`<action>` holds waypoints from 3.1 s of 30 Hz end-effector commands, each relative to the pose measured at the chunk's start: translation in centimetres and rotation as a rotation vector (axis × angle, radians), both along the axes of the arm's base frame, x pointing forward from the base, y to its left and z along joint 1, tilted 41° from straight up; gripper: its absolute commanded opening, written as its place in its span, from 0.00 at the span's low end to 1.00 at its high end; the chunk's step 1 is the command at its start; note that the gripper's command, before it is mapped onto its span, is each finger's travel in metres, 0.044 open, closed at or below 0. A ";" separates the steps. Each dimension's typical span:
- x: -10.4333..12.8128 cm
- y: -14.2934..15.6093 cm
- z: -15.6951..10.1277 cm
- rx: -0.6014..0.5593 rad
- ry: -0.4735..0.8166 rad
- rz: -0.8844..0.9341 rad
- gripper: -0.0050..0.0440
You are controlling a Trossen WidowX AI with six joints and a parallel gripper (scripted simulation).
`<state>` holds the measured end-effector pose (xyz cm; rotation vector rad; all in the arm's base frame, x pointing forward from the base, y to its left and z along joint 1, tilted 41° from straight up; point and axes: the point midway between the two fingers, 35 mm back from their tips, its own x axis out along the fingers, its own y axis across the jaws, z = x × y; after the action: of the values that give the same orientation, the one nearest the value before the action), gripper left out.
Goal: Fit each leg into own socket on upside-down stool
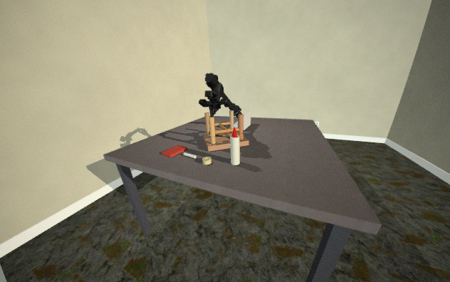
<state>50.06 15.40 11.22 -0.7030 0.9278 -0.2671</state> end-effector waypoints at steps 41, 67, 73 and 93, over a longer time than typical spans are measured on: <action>-12.0 11.5 -5.7 -0.096 0.411 0.050 0.10; -11.7 9.0 -8.6 -0.097 0.414 0.048 0.10; -11.7 8.9 -8.8 -0.097 0.414 0.048 0.10; -11.5 7.8 -10.0 -0.097 0.414 0.048 0.10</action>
<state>38.38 24.62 2.21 -0.8853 1.2664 -0.1098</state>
